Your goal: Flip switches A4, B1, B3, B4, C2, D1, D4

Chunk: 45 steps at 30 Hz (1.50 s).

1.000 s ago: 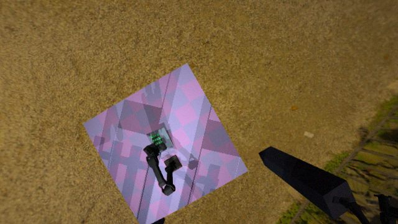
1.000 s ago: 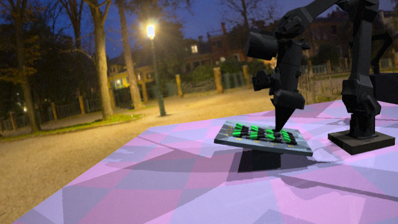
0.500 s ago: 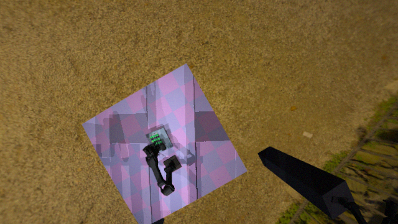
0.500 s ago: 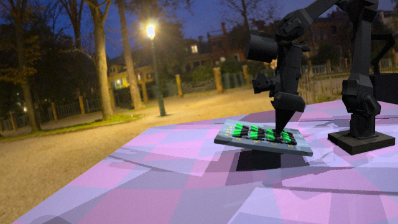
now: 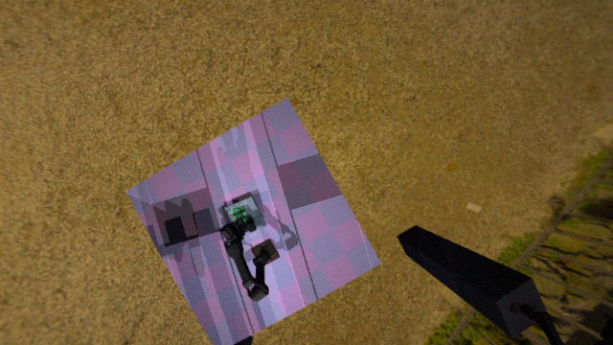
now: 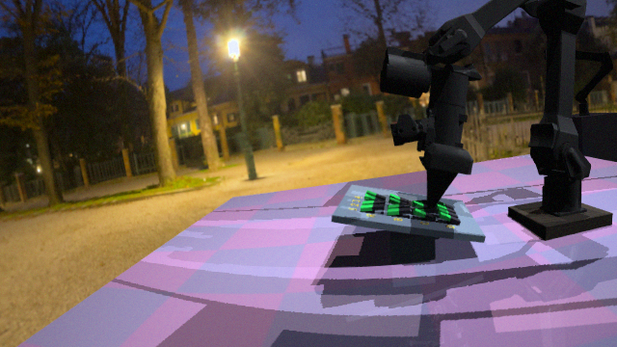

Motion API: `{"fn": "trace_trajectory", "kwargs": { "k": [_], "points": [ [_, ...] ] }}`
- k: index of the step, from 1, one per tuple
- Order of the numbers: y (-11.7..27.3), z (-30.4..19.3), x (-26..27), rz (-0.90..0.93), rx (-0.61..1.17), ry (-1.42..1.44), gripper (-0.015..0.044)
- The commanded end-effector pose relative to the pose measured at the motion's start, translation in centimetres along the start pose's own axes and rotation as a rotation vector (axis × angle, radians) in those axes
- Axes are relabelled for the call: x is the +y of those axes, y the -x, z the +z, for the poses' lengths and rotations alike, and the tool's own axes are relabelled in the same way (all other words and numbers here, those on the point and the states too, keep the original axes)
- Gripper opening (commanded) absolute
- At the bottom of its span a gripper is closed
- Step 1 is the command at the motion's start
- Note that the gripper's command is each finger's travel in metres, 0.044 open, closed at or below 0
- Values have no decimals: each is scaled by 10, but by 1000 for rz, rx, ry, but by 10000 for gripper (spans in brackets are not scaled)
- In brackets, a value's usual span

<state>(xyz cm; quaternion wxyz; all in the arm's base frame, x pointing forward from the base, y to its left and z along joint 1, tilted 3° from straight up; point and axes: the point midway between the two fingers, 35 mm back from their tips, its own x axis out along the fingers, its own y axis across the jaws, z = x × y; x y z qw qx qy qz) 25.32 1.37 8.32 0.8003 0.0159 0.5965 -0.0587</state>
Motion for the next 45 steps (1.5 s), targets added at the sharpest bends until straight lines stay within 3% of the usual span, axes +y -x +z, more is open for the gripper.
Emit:
{"fn": "trace_trajectory", "kwargs": {
  "k": [1,36,42,45],
  "points": [
    [-1,0,0,-2,0,4,0],
    [-6,0,0,-2,0,4,0],
    [51,3,0,-1,24,3,0],
    [59,2,0,-1,27,4,0]
  ]
}}
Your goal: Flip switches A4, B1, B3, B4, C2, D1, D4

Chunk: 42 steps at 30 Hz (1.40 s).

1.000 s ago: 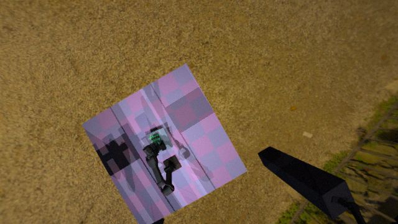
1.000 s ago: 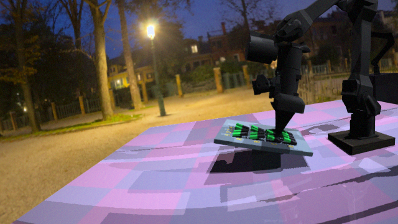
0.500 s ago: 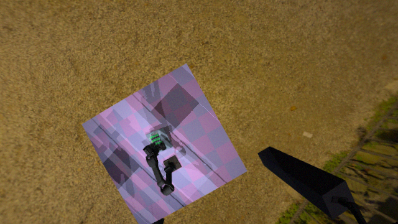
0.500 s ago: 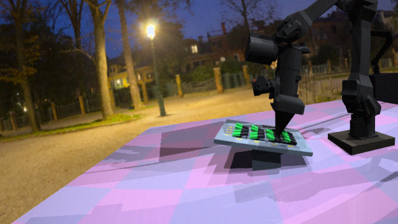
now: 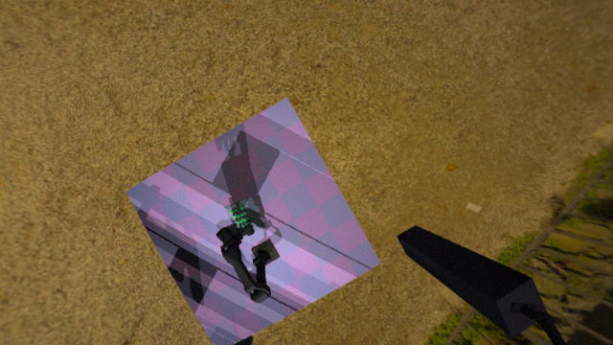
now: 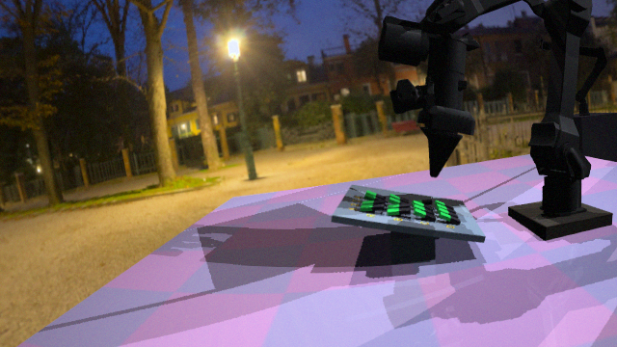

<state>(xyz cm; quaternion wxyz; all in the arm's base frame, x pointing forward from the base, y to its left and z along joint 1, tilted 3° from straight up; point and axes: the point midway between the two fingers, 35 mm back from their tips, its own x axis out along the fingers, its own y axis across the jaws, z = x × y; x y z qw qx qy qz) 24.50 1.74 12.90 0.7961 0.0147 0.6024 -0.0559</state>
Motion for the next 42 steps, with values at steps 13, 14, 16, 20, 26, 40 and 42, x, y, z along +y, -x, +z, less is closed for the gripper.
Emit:
{"fn": "trace_trajectory", "kwargs": {
  "k": [13,14,16,20,26,40,42],
  "points": [
    [-19,-24,21,-2,38,-3,0],
    [-22,-24,21,-2,40,-3,0],
    [-22,-24,21,-2,40,-3,0],
    [-27,-24,21,-2,40,-3,0],
    [-33,-24,21,-2,40,-3,0],
    [-46,-24,21,-2,39,-3,0],
    [-46,-24,21,-2,39,-3,0]
  ]
}}
